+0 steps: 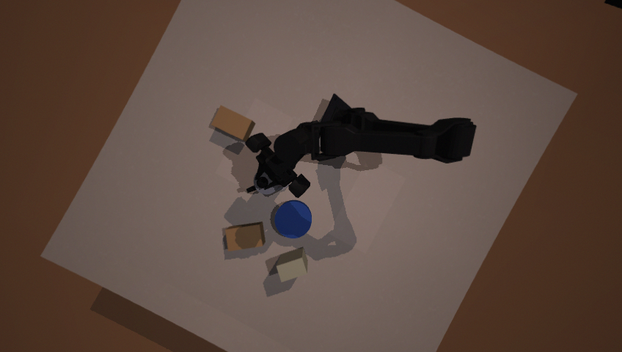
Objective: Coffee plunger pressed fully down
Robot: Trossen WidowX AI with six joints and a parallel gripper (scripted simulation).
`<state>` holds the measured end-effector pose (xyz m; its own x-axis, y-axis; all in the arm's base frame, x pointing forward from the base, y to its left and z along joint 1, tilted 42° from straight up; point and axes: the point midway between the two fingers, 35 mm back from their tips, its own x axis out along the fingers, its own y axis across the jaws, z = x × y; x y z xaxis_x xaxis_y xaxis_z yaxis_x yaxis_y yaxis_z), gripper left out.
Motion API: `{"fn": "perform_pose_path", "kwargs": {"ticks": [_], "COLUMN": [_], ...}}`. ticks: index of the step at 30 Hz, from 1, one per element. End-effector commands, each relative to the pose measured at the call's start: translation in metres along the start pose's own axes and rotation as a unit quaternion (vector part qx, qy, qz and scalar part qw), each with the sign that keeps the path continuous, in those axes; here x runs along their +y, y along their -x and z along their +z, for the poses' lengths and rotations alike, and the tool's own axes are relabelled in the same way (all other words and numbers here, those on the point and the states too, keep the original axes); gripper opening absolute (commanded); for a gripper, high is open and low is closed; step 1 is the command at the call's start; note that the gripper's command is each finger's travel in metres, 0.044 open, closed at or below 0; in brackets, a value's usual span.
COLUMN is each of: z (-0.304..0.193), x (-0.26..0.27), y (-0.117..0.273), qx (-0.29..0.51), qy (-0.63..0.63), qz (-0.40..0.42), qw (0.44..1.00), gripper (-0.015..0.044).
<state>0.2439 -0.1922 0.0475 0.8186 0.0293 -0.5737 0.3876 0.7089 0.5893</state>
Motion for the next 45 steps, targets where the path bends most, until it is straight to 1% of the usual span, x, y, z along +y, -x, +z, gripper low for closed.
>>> {"fn": "perform_pose_path", "kwargs": {"ticks": [1,37,45], "z": [-0.0071,-0.0011,-0.0011], "x": [0.0001,-0.0015,-0.0015], "y": [-0.004,-0.0019,-0.0019], "qx": [0.013,0.004,0.004], "qy": [-0.011,-0.004,-0.004], "qz": [0.005,0.002,0.002], "qw": [1.0,1.0,1.0], "gripper": [0.0125,0.0125,0.0335]}}
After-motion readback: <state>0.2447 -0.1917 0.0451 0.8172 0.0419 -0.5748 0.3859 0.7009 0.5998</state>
